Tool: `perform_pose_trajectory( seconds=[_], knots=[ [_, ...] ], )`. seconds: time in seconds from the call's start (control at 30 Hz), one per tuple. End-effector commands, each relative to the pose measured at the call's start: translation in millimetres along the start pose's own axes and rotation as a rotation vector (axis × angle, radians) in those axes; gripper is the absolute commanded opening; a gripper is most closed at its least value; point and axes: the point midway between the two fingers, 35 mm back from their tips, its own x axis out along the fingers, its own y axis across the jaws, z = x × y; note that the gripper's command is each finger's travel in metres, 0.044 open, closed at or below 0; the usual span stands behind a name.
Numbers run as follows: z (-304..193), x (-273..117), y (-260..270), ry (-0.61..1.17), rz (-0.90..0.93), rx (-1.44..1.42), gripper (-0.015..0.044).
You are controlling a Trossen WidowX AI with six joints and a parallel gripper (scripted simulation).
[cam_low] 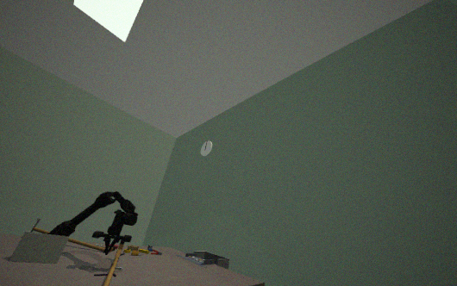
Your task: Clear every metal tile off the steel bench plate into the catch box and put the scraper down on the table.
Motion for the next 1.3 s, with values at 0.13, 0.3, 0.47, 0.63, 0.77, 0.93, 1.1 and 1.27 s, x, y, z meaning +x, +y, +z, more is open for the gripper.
perform_pose_trajectory(
  seconds=[0.13, 0.3, 0.47, 0.63, 0.77, 0.93, 1.1, 1.27],
  knots=[
    [1, 18, 1, -0.005, -0.004, -0.004, 0.0000],
    [2, 30, 2, -0.006, -0.004, -0.009, 0.0000],
    [3, 41, 3, -0.006, -0.003, -0.015, 0.0000],
    [4, 52, 5, -0.007, -0.003, -0.020, 0.0000],
    [5, 61, 7, -0.008, -0.003, -0.024, 0.0000],
    [6, 69, 9, -0.008, -0.003, -0.028, 0.0000],
    [6, 69, 6, -0.008, -0.003, -0.028, 0.0000],
    [5, 68, 0, -0.008, -0.004, -0.028, 0.0000]
  ],
)
